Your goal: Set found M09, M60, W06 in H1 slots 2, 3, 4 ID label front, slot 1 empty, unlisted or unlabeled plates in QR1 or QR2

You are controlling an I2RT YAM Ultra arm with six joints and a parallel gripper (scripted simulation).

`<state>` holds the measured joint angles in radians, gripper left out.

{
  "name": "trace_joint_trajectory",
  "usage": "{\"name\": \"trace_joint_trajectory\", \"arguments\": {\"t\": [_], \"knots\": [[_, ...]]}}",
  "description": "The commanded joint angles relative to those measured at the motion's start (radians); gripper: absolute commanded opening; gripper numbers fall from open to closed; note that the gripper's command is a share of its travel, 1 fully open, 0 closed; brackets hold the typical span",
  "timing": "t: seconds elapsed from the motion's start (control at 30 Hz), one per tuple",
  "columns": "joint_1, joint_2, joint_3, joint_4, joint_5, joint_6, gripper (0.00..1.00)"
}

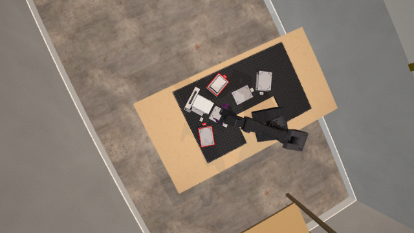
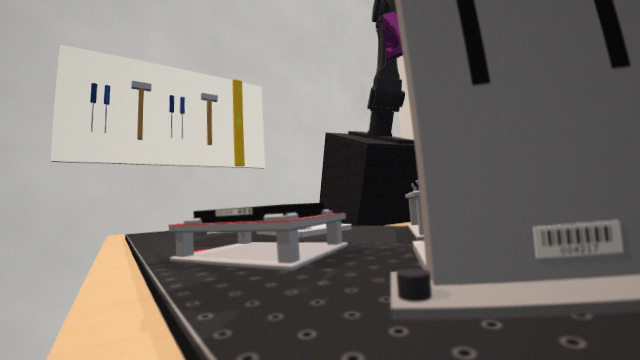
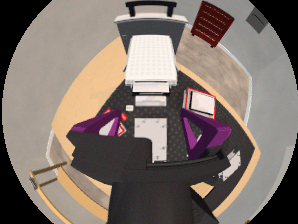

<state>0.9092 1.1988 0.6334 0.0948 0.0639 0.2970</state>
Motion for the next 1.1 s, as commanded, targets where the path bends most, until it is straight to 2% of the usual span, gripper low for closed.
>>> {"name": "trace_joint_trajectory", "arguments": {"t": [0.0,1.07], "knots": [[-0.003,0.005,0.014,0.005,-0.002,-0.002,1.00],[-0.039,0.141,0.152,0.005,-0.033,-0.018,1.00]]}}
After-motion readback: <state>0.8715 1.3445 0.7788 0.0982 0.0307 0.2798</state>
